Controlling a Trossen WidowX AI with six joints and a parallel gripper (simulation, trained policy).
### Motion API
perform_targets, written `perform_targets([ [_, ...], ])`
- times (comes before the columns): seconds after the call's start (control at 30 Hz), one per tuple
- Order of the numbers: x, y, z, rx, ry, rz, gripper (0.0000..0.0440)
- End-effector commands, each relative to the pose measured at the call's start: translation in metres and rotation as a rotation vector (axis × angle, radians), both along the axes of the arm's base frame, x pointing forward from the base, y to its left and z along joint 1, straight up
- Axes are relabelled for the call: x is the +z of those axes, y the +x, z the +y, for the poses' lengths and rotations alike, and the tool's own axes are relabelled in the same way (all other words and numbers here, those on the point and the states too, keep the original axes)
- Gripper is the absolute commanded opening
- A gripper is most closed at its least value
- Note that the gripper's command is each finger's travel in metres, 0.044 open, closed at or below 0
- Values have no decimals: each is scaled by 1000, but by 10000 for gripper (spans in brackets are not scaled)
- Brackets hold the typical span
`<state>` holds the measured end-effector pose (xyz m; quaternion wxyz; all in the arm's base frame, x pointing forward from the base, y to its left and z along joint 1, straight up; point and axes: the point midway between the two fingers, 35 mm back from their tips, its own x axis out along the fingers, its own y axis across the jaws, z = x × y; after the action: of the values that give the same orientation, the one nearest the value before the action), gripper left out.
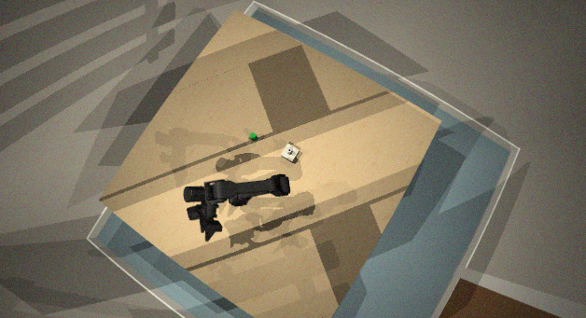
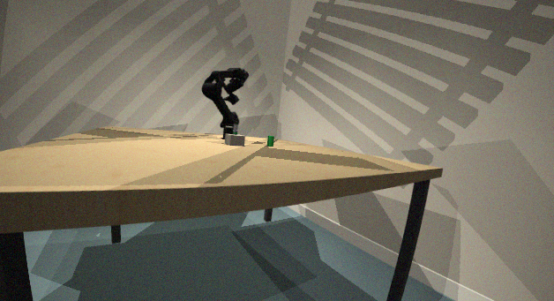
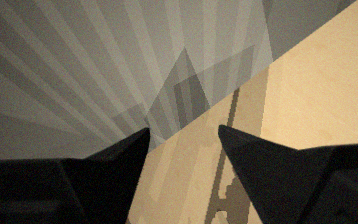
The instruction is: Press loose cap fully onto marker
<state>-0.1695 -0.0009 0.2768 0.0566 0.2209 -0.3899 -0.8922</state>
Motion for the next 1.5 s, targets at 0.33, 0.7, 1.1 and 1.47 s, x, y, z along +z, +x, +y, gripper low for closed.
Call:
perform_targets([
  [0.33, -7, -2, 27, -86, 10, -82, 310],
  [0.7, -14, -2, 49, -150, 15, -145, 310],
  [1.1, -21, 2, 75, -213, 19, -214, 311],
  [1.47, -27, 8, 98, -265, 21, -277, 312],
])
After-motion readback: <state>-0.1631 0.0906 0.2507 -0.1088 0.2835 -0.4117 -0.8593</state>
